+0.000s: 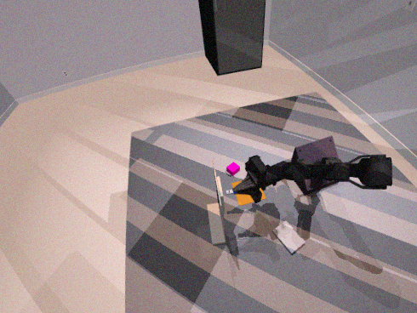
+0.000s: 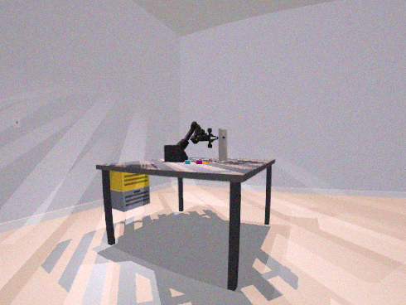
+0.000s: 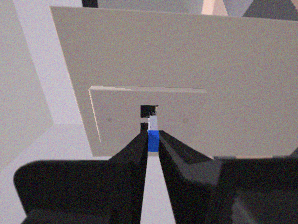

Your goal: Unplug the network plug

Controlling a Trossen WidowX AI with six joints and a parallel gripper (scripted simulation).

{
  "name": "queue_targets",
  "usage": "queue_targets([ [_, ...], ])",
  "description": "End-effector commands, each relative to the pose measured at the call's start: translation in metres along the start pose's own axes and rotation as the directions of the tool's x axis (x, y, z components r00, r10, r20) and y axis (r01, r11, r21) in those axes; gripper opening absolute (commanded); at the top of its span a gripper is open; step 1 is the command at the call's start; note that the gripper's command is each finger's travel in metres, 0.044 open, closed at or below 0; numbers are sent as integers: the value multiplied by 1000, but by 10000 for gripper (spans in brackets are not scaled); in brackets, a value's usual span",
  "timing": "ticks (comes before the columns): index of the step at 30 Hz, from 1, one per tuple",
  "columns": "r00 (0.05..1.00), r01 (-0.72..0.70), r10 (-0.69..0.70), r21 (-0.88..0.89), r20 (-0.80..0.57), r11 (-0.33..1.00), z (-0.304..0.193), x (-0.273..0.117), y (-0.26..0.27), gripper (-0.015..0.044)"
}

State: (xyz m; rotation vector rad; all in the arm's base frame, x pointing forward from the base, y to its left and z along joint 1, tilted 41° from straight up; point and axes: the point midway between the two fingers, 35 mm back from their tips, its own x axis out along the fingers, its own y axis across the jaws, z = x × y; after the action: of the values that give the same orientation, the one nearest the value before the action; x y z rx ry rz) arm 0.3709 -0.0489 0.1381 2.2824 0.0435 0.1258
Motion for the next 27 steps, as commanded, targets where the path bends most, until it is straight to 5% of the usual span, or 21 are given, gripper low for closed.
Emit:
queue_targets([
  [1, 1000, 5, -5, 4, 0, 1000, -1, -4, -1, 0],
  [27, 1000, 8, -9, 4, 2, 1000, -5, -19, -1, 0],
])
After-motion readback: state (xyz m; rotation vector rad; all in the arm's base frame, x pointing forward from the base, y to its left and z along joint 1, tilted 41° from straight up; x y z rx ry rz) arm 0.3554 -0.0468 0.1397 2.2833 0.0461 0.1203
